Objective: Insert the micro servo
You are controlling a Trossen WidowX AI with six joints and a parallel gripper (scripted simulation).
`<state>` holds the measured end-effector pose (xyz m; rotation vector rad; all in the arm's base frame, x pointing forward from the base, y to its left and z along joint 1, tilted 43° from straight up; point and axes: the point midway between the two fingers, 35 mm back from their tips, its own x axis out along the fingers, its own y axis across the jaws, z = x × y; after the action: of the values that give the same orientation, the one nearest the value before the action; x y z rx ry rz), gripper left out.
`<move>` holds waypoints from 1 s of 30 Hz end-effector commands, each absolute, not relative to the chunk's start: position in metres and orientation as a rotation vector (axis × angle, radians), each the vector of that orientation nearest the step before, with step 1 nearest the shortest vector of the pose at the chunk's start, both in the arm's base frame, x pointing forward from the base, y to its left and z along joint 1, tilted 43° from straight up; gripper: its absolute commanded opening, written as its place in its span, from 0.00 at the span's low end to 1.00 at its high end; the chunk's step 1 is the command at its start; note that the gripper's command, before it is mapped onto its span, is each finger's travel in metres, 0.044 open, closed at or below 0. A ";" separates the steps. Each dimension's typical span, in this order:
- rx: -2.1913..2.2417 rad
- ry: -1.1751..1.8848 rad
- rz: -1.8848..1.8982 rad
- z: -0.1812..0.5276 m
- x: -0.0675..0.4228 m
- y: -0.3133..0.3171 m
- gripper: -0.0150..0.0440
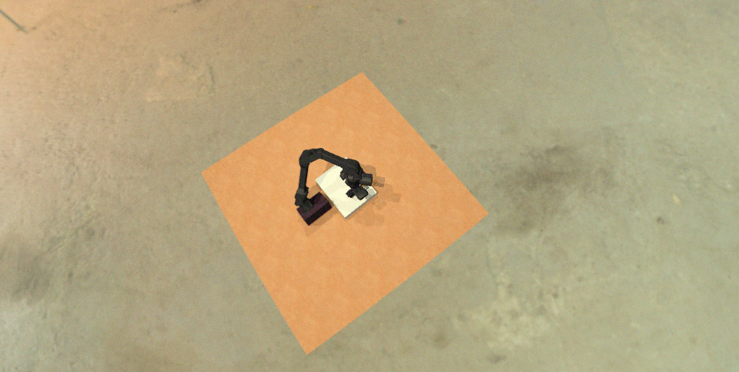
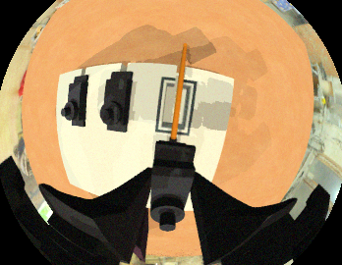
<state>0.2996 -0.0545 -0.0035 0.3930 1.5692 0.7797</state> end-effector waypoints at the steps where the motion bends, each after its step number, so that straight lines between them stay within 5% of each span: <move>1: 0.396 1.559 0.774 -0.001 0.318 -0.052 0.25; 30: 0.396 1.556 0.776 -0.013 0.360 -0.028 0.25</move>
<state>0.3609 -0.0311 -0.0092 0.3841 1.5573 0.7794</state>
